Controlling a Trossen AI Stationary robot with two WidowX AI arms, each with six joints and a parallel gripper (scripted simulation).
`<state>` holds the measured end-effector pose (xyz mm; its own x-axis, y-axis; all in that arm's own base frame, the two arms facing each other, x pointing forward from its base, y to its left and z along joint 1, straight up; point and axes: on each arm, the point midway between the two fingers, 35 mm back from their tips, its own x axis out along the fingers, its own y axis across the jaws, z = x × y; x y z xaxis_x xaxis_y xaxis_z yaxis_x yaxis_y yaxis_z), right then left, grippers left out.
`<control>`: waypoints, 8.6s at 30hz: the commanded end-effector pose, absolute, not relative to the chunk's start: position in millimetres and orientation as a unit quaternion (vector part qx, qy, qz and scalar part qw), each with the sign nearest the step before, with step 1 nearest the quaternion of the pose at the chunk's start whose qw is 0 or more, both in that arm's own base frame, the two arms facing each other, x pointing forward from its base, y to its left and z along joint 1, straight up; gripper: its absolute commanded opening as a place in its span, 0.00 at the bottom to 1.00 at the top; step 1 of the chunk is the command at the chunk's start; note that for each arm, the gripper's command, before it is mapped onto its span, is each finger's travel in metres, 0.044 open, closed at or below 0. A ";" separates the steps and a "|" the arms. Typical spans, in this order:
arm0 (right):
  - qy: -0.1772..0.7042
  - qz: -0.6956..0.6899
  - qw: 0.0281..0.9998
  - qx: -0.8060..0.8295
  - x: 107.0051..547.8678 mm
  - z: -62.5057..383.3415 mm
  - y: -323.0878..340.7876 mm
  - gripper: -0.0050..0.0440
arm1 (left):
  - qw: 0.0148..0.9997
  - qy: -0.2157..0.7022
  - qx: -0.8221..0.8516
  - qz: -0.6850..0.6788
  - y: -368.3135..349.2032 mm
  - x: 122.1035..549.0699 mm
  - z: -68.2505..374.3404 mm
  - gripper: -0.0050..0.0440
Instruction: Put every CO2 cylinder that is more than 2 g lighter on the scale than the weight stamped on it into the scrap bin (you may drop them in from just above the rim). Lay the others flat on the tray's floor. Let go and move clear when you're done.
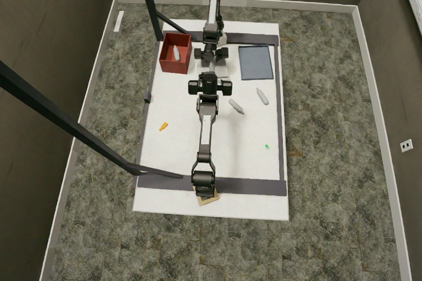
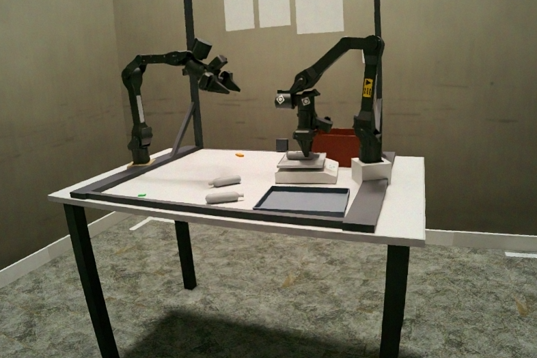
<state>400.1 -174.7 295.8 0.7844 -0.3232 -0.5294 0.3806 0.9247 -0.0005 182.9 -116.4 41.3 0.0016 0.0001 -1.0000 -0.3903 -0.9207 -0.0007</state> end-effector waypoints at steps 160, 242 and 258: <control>0.261 -0.064 0.963 0.017 542.2 344.4 -82.5 1.00 | 0.064 0.080 -0.711 0.696 -270.7 15.7 129.6 0.00; 0.251 -0.218 0.941 0.056 296.1 354.2 -160.3 1.00 | -0.334 0.026 -0.662 0.670 -405.1 83.9 129.0 1.00; 0.254 -0.291 0.919 0.078 196.4 286.8 -150.3 1.00 | -0.585 -0.074 -0.535 0.605 -447.3 181.2 96.6 1.00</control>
